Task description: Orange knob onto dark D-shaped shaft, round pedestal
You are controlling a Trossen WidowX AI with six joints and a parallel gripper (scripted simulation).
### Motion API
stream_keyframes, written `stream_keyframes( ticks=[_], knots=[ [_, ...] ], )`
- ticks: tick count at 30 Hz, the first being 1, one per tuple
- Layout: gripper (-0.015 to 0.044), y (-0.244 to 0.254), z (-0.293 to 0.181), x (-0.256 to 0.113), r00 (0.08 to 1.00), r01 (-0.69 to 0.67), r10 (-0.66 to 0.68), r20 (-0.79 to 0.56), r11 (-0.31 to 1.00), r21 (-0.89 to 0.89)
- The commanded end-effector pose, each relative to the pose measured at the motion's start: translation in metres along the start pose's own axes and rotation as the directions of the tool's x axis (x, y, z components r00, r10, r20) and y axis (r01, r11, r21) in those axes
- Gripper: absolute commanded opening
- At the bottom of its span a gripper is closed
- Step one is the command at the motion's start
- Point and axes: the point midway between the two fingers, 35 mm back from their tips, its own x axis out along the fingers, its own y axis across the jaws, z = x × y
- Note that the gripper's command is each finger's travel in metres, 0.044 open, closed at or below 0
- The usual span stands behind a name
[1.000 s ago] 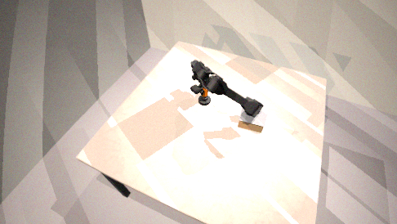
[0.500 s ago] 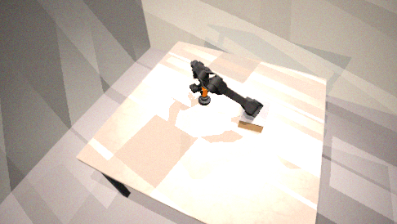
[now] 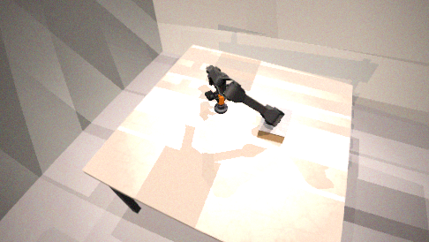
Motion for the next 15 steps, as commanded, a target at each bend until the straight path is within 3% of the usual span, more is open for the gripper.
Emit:
stream_keyframes(
  ticks=[1,11,15],
  knots=[
    [0.0000,0.0004,0.0007,0.0006,1.000,-0.001,0.001,0.001,1.000,0.002],
    [0.0000,0.0006,0.0015,-0.0042,1.000,-0.001,0.001,0.001,1.000,0.010],
    [0.0000,0.0009,0.0020,-0.0042,1.000,-0.001,0.001,0.001,0.992,0.126]
  ],
)
